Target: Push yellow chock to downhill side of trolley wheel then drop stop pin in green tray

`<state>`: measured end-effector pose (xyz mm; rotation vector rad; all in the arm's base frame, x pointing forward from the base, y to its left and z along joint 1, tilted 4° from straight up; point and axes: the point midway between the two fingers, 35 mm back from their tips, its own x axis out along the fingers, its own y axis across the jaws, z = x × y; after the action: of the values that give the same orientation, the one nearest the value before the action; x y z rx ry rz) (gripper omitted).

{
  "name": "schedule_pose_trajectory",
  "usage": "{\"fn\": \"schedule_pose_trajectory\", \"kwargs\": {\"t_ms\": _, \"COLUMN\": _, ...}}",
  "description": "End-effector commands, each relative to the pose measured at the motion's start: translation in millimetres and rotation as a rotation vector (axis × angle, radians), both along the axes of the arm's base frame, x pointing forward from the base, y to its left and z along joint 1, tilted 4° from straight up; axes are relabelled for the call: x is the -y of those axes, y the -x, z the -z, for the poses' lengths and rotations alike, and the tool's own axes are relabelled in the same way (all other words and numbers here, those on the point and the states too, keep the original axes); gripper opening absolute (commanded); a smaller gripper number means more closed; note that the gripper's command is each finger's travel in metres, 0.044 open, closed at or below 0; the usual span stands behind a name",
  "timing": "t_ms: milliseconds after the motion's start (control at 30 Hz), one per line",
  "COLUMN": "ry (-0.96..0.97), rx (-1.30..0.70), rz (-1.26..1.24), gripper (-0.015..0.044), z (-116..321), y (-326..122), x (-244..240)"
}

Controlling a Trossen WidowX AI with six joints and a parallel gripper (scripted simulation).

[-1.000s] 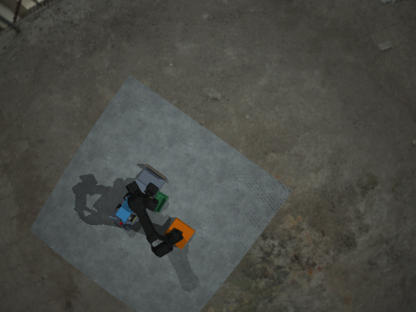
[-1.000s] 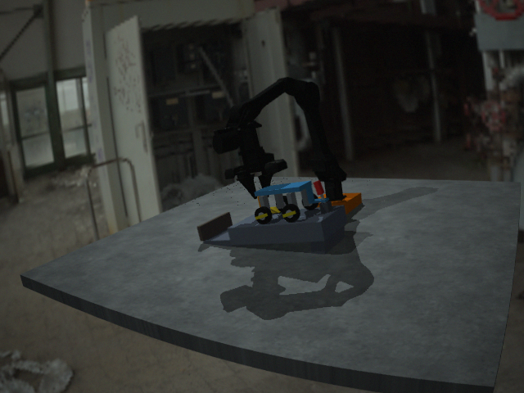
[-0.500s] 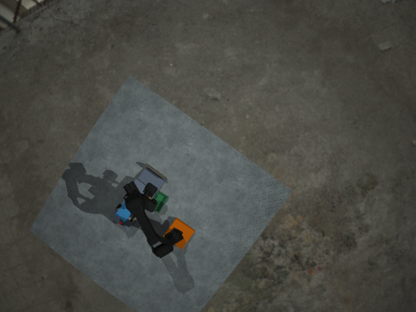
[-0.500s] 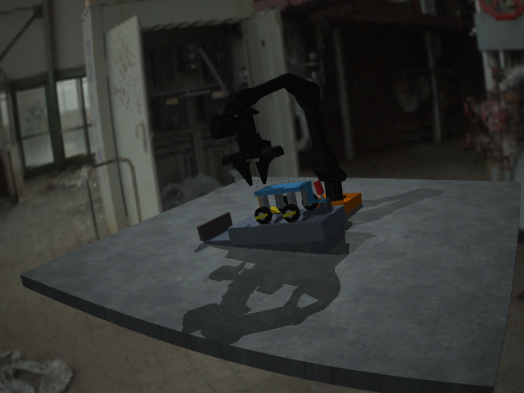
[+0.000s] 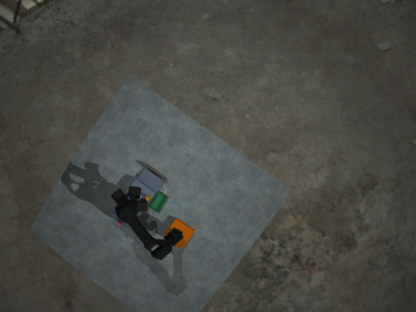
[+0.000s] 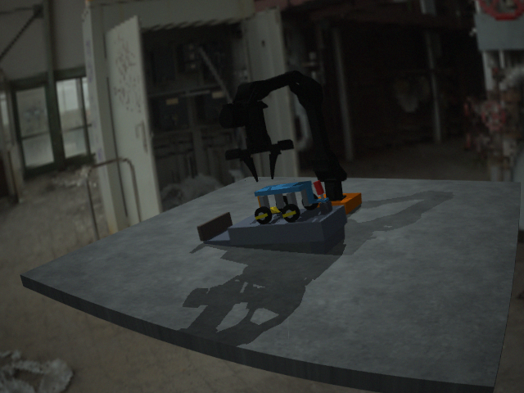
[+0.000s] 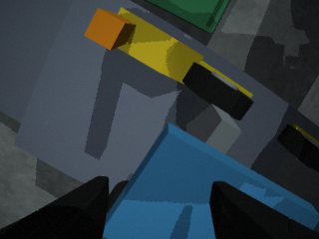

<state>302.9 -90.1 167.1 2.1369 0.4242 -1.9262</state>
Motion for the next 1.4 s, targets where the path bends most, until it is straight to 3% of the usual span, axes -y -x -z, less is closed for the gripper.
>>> {"fn": "schedule_pose_trajectory", "kwargs": {"t_ms": 0, "ry": -0.029, "rx": 0.023, "rz": -0.294, "gripper": 0.0190, "z": -4.8, "y": -11.8, "x": -37.5}}
{"fn": "schedule_pose_trajectory", "kwargs": {"t_ms": 400, "ry": -0.116, "rx": 0.101, "rz": -1.083, "gripper": 0.0190, "z": -18.2, "y": -17.8, "x": -143.0}}
{"fn": "schedule_pose_trajectory", "kwargs": {"t_ms": 1367, "ry": -0.118, "rx": 0.103, "rz": -1.094, "gripper": 0.0190, "z": 8.4, "y": -18.2, "x": -151.5}}
